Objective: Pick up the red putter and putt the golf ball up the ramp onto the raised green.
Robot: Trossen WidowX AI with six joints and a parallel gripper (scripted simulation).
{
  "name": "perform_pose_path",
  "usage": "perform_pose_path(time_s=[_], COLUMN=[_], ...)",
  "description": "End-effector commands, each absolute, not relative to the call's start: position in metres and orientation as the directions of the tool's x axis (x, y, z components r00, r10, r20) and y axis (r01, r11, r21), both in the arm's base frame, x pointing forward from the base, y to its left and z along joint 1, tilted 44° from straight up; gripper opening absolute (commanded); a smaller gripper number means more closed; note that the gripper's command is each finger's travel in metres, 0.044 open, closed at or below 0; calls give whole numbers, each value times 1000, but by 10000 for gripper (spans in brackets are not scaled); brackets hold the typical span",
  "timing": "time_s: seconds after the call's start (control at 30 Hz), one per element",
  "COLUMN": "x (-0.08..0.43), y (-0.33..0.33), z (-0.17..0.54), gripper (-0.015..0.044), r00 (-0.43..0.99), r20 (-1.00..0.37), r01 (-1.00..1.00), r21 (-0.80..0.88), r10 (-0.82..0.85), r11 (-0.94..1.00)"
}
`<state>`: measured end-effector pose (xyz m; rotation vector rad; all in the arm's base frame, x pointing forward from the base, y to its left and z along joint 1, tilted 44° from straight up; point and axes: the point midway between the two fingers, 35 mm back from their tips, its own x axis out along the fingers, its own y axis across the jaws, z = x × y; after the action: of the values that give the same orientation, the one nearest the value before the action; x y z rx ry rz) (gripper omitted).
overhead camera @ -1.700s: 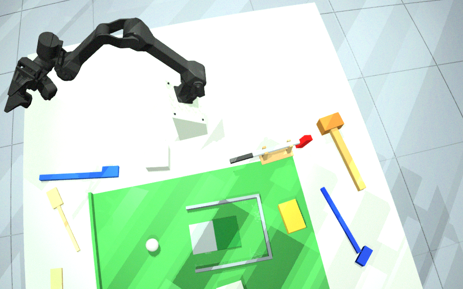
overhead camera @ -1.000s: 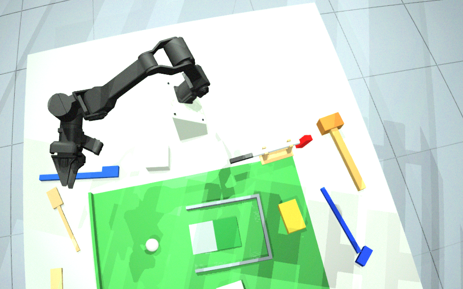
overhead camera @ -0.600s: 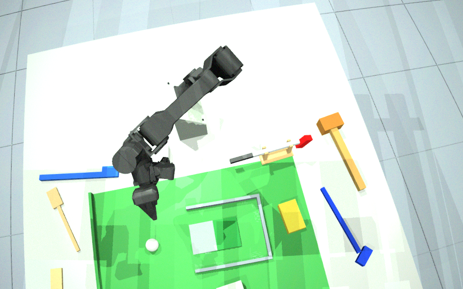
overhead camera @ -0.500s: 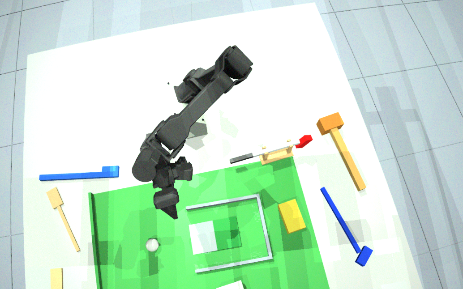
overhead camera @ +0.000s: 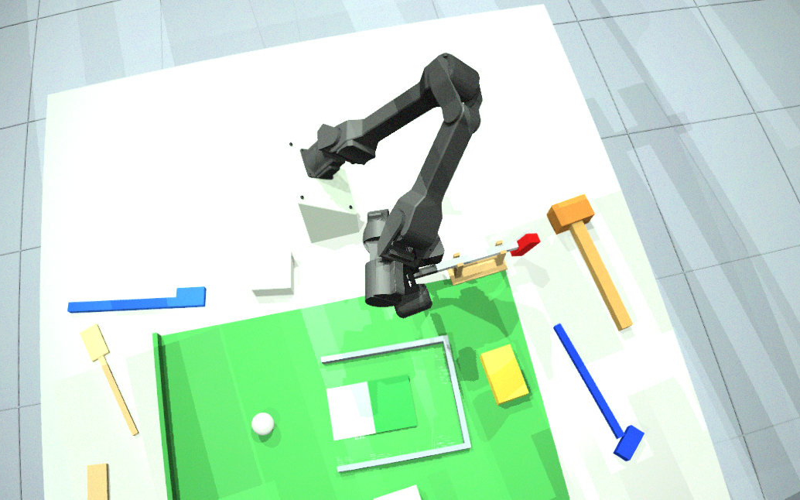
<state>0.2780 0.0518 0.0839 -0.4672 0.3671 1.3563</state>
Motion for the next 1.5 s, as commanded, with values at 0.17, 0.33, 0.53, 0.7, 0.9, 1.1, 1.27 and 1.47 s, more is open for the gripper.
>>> perform_pose_path(time_s=[0.17,0.33,0.53,0.7,0.9,1.1,1.27,1.47], x=[257,258,259,260,260,261,262,264], y=[74,86,92,104,107,113,119,120], z=[88,75,69,57,55,48,43,42], gripper=[440,440,440,440,440,440,440,414], r00=[94,94,94,94,94,94,94,98], r20=[-513,-512,-512,-511,-511,-511,-510,-511], r01=[-996,-996,-996,-996,-996,-996,-996,-995], r21=[-49,-49,-49,-49,-49,-49,-49,-59], r10=[853,854,854,855,855,854,855,854], r11=[80,80,80,80,80,80,80,78])
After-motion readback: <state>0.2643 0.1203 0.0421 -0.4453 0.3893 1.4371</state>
